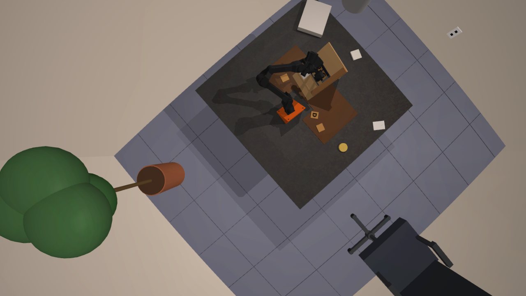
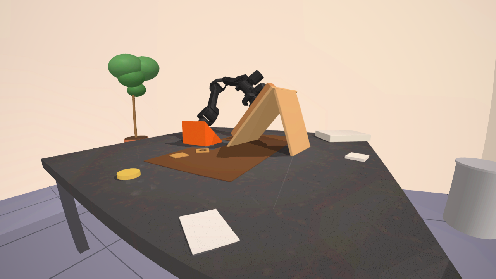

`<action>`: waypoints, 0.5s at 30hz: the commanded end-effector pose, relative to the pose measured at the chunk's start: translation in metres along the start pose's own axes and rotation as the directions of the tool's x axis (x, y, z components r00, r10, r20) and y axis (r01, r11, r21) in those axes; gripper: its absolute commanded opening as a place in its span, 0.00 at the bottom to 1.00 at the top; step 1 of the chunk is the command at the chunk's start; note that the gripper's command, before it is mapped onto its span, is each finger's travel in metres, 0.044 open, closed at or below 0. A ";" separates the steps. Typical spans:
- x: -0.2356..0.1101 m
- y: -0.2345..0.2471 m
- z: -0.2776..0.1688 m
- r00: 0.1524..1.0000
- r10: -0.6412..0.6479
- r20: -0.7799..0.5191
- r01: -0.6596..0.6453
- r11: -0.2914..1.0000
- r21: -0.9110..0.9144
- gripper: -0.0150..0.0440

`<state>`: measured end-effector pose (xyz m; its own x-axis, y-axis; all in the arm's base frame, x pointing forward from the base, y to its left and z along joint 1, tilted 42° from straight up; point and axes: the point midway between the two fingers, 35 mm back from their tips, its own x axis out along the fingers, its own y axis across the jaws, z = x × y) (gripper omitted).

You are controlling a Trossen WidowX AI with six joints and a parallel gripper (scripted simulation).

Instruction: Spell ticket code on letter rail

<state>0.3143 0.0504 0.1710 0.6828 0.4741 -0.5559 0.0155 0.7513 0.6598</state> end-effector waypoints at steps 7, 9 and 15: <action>-0.008 0.000 0.000 1.000 0.002 -0.001 -0.002 1.000 -0.004 0.75; -0.012 0.000 0.000 1.000 0.002 -0.001 -0.002 1.000 -0.004 0.75; -0.016 0.001 0.001 1.000 0.002 -0.002 -0.002 1.000 -0.004 0.75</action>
<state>0.3047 0.0431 0.1781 0.6810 0.4730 -0.5590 0.0196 0.7513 0.6596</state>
